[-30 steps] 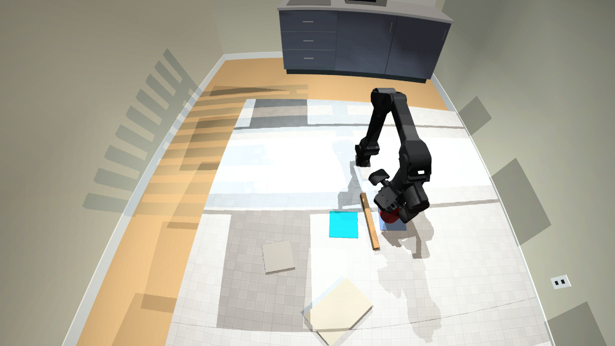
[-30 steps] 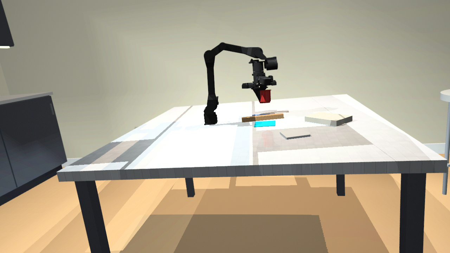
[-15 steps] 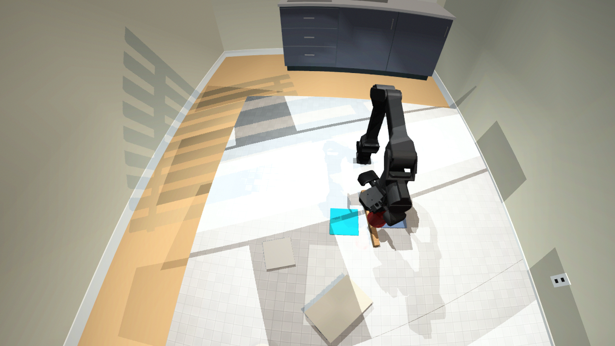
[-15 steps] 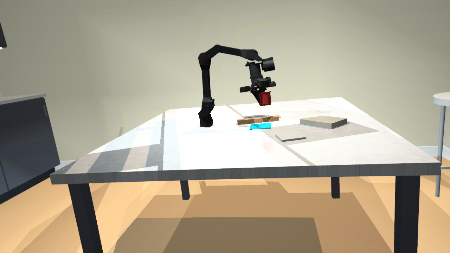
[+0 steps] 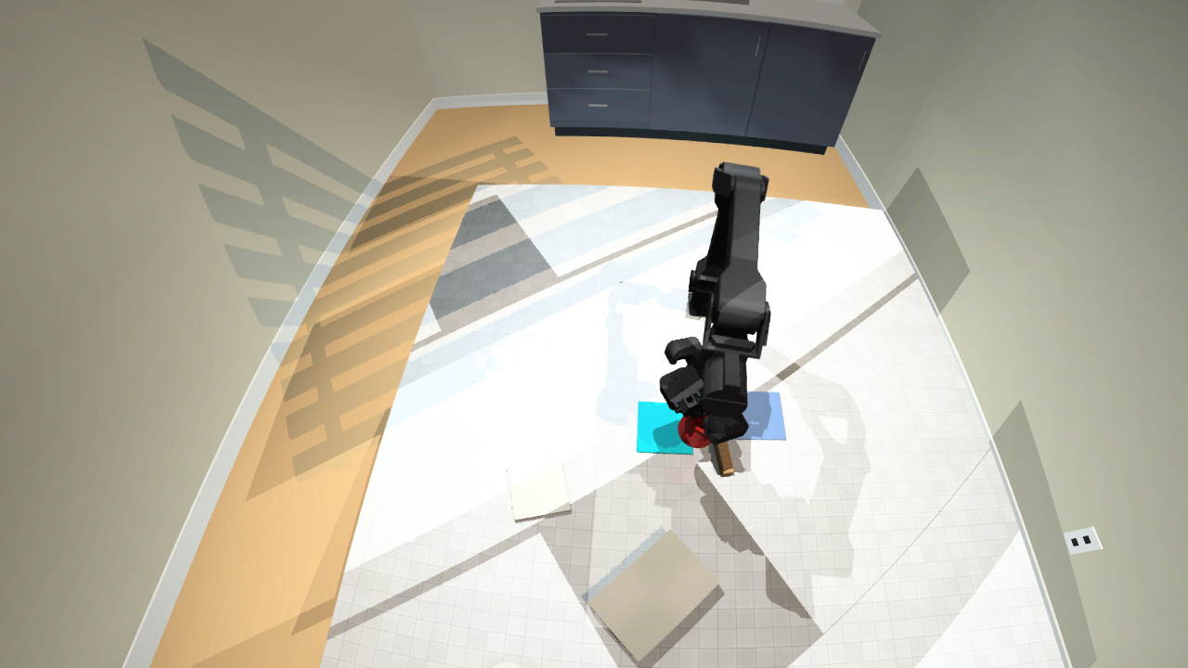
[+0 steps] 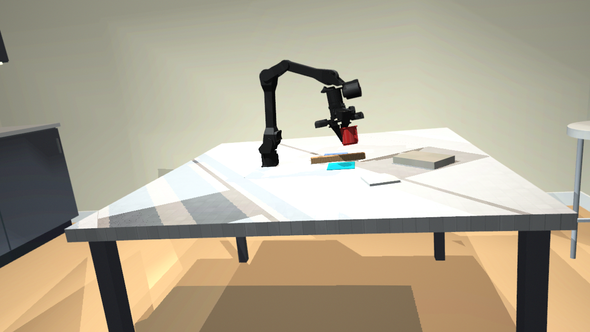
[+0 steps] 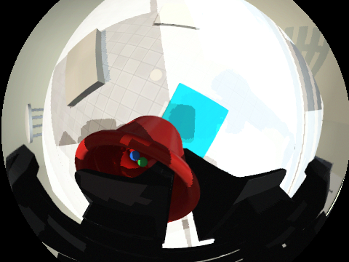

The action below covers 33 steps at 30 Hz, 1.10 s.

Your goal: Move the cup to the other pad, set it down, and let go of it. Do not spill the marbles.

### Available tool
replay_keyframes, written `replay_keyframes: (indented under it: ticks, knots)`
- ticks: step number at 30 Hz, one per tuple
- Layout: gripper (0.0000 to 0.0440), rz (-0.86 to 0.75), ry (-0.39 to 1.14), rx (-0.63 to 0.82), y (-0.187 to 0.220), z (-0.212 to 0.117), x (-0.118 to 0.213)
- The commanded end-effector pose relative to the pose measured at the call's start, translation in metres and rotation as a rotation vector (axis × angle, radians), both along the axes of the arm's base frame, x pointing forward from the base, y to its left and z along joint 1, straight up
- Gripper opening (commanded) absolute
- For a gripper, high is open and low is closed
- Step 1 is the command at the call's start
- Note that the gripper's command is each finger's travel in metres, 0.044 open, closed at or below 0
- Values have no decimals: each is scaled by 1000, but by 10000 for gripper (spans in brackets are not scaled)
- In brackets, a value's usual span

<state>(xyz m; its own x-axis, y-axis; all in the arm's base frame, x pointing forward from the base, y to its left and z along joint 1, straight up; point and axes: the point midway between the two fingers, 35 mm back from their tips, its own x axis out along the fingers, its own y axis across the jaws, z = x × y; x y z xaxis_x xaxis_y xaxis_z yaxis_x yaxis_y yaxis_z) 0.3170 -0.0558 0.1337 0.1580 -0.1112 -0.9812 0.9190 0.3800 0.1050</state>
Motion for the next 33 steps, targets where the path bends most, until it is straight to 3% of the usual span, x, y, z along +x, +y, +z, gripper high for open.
replay_keyframes:
  ticks: [1,22,29,33]
  knots:
    - [0,-11,2,-6,-8,-7,-1]
    - [7,-87,26,-2,-32,-59,-21]
    - [62,-110,12,-7,-40,-69,-25]
    - [150,-122,-38,-7,-44,-64,-21]
